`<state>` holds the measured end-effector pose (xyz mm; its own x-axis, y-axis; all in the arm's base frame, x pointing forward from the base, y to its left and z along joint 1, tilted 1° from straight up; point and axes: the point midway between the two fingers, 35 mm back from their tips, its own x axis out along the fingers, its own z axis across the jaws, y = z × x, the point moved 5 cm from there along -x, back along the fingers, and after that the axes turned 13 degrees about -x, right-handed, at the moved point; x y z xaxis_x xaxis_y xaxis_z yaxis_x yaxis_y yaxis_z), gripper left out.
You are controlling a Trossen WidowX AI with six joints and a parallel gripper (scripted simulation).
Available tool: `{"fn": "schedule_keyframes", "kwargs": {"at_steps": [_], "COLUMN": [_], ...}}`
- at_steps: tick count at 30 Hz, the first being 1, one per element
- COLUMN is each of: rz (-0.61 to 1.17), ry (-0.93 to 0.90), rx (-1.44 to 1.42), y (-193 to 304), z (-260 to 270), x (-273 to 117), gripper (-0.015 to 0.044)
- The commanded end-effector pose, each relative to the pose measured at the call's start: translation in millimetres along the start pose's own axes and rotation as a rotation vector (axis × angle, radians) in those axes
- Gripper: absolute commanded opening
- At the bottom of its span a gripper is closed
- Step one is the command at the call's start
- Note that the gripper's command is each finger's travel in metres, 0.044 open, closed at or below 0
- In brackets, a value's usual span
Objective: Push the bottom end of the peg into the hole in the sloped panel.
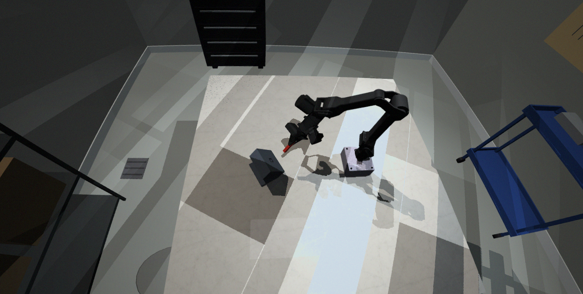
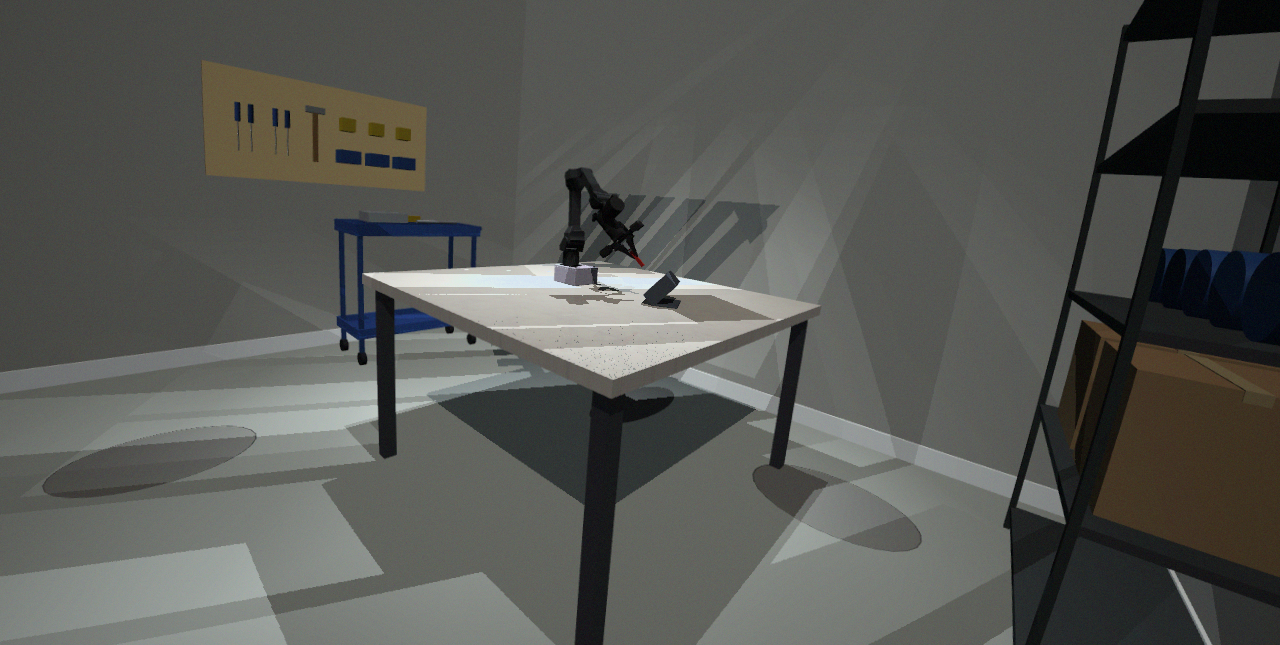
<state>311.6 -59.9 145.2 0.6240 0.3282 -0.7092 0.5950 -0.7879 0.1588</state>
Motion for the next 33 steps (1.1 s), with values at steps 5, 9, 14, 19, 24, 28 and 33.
{"fn": "schedule_keyframes", "kwargs": {"at_steps": [5,9,14,19,24,28,33], "rz": [0.009,0.013,0.019,0.025,0.030,0.034,0.038], "ry": [0.015,0.019,0.024,0.030,0.036,0.041,0.045], "rx": [0.008,0.011,0.013,0.016,0.019,0.022,0.024], "y": [3,4,6,8,10,11,11], "z": [1,2,2,2,3,4,4], "x": [7,12,19,26,33,38,43], "gripper": [0.0000,0.0000,0.0000,0.0000,0.0000,0.0000,0.0000]}}
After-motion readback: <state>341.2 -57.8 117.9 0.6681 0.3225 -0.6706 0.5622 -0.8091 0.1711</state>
